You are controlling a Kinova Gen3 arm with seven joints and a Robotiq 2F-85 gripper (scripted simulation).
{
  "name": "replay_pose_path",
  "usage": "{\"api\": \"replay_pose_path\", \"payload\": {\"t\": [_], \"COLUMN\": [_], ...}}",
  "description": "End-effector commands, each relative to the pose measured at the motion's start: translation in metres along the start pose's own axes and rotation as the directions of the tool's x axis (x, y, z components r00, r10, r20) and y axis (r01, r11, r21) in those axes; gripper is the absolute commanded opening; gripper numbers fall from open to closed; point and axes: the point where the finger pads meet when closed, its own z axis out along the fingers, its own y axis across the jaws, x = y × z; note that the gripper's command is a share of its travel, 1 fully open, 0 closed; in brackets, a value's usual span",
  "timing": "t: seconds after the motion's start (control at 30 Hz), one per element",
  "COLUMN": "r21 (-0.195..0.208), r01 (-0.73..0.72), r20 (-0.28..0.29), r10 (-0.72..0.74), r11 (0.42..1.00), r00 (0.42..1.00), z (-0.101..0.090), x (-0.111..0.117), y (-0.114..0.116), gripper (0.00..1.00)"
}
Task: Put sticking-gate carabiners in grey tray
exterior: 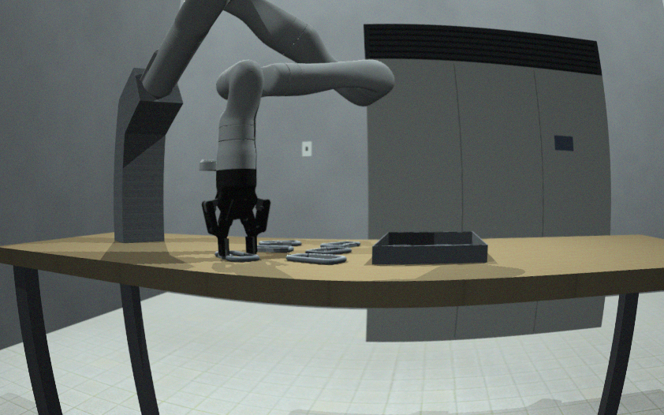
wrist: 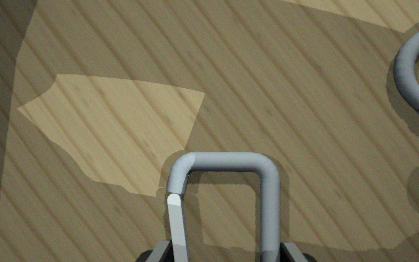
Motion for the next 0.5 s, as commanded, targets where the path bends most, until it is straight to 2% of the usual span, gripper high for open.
{"api": "replay_pose_path", "payload": {"t": [0.0,0.47], "r21": [0.0,0.0], "r01": [0.0,0.0], "r20": [0.0,0.0], "r10": [0.0,0.0], "r11": [1.0,1.0], "r00": [1.0,1.0], "z": [-0.0002,-0.0003], "x": [-0.0001,-0.0002], "y": [0.0001,0.0001], "gripper": [0.59,0.57]}}
